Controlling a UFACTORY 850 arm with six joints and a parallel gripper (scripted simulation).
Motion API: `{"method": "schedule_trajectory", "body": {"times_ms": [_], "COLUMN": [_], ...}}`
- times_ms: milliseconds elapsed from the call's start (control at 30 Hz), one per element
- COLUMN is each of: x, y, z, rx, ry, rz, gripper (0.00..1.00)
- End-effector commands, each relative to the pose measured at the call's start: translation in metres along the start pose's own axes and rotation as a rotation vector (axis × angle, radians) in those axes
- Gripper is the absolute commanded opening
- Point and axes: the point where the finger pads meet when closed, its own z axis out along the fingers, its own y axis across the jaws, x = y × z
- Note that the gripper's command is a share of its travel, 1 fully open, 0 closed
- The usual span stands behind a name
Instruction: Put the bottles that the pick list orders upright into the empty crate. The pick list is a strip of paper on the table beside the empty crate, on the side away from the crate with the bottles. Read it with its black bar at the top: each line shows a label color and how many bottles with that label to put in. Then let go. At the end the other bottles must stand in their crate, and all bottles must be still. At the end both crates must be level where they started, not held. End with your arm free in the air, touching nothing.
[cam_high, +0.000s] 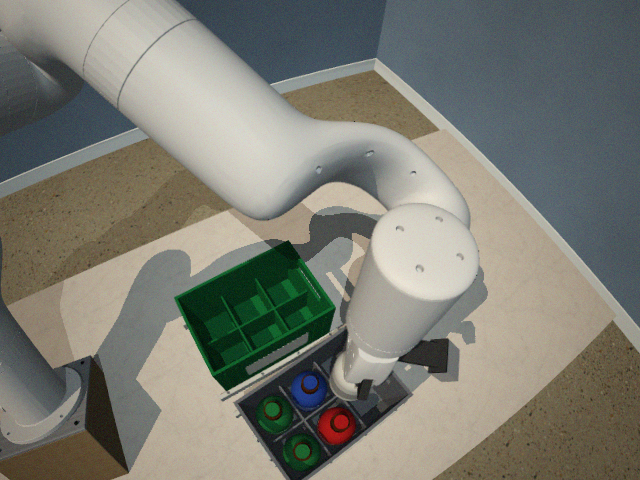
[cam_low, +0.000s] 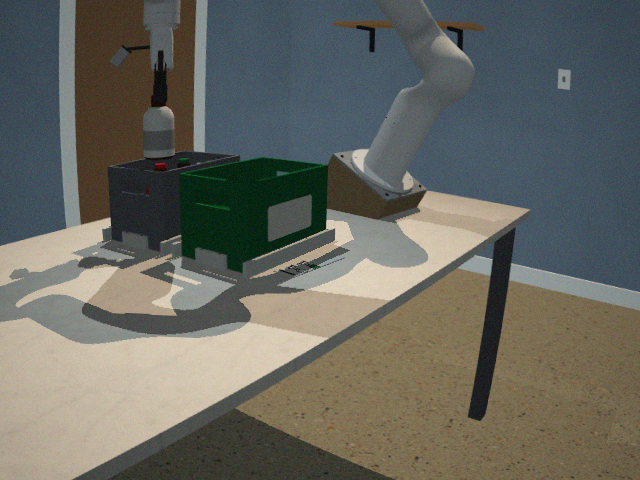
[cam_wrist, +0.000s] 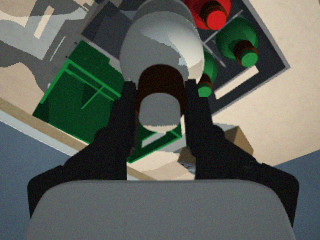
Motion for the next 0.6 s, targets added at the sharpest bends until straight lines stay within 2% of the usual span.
{"method": "schedule_trajectory", "body": {"times_ms": [0, 567], "x": [-0.006, -0.036], "y": [-0.001, -0.006], "z": [-0.001, -0.001], "rx": [0.0, 0.0], "ry": [0.004, 0.004], "rz": [0.0, 0.0], "gripper": [0.0, 0.0]}}
